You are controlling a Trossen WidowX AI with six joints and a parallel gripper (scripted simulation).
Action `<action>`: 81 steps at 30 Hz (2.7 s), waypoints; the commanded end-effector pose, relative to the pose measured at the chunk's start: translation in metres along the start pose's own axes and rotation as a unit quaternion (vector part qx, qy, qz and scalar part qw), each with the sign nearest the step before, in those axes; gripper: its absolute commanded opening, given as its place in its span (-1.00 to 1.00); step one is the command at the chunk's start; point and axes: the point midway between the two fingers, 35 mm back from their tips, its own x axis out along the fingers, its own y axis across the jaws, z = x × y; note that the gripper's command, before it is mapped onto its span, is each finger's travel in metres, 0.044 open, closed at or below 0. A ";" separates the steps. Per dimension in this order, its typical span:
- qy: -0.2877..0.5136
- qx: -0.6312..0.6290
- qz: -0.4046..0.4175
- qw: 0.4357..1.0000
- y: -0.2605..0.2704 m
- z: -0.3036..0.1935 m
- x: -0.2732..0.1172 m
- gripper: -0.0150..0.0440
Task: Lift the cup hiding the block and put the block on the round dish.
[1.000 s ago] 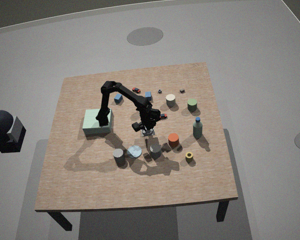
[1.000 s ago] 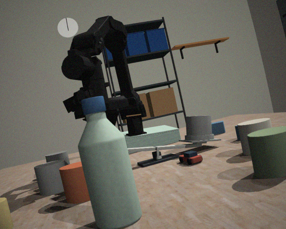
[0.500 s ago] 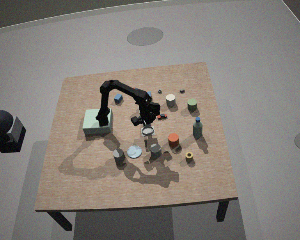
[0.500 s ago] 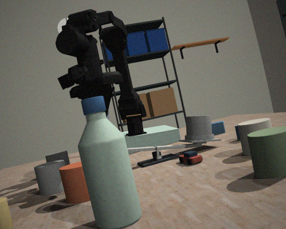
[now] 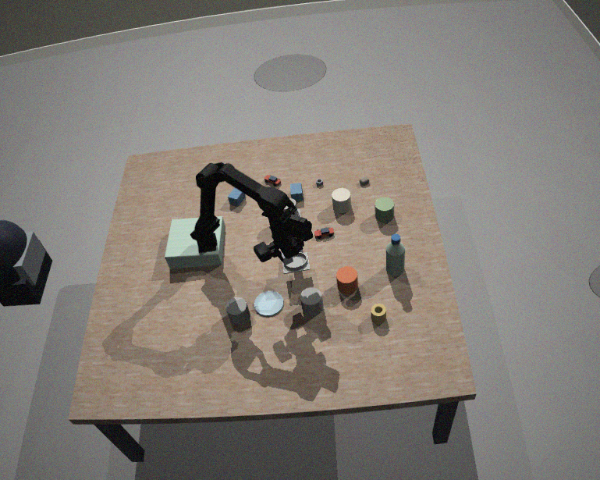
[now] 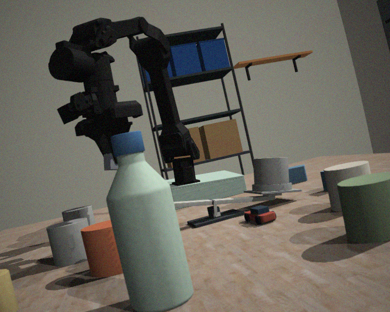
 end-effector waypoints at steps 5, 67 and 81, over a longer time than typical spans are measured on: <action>0.006 0.003 -0.006 1.000 -0.065 0.022 0.046 -0.49; -0.002 0.003 -0.006 1.000 -0.106 0.028 0.081 1.00; 0.001 0.003 -0.008 1.000 -0.106 0.024 0.028 1.00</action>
